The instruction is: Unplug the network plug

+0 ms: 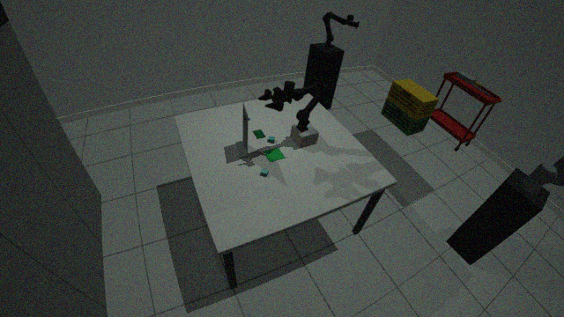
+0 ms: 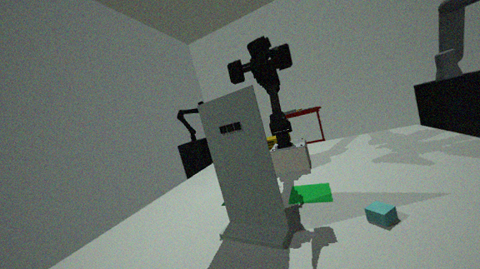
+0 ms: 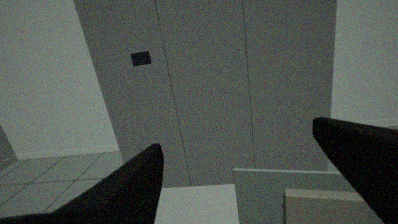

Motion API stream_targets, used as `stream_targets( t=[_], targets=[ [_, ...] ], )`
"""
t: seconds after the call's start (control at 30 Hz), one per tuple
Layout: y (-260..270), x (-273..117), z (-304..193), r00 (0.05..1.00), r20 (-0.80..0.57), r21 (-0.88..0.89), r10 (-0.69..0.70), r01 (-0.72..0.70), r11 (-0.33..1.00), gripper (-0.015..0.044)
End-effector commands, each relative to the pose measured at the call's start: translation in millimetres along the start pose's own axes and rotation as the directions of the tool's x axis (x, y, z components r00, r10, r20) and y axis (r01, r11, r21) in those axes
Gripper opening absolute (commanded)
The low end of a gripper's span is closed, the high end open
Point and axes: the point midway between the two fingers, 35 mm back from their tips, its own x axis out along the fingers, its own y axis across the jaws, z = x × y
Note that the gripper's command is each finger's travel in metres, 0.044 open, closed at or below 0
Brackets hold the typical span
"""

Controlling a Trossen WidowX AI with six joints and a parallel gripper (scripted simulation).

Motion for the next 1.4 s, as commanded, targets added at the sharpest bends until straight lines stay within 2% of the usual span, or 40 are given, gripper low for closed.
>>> stream_targets(
  t=[0.0,0.27,0.3,0.53,0.8,1.1,1.37],
  targets=[
    [-0.2,-0.1,-0.6,1.000,0.000,0.006,0.000,0.000,1.000,0.0374],
    [-7.3,-6.0,-25.7,1.000,-0.016,0.251,0.004,0.000,0.968,0.0164],
    [-8.4,-6.9,-29.2,1.000,-0.018,0.283,0.005,0.000,0.959,0.0156],
    [-18.3,-14.8,-54.4,1.000,-0.025,0.502,0.001,0.012,0.865,0.0156],
    [-28.5,-26.5,-82.9,0.999,-0.034,0.717,-0.004,0.027,0.696,0.0156],
    [-37.6,-42.9,-114.3,0.999,-0.044,0.895,-0.010,0.044,0.444,0.0156],
    [-43.2,-59.8,-141.1,0.998,-0.053,0.982,-0.014,0.055,0.182,0.0156]
  ],
)
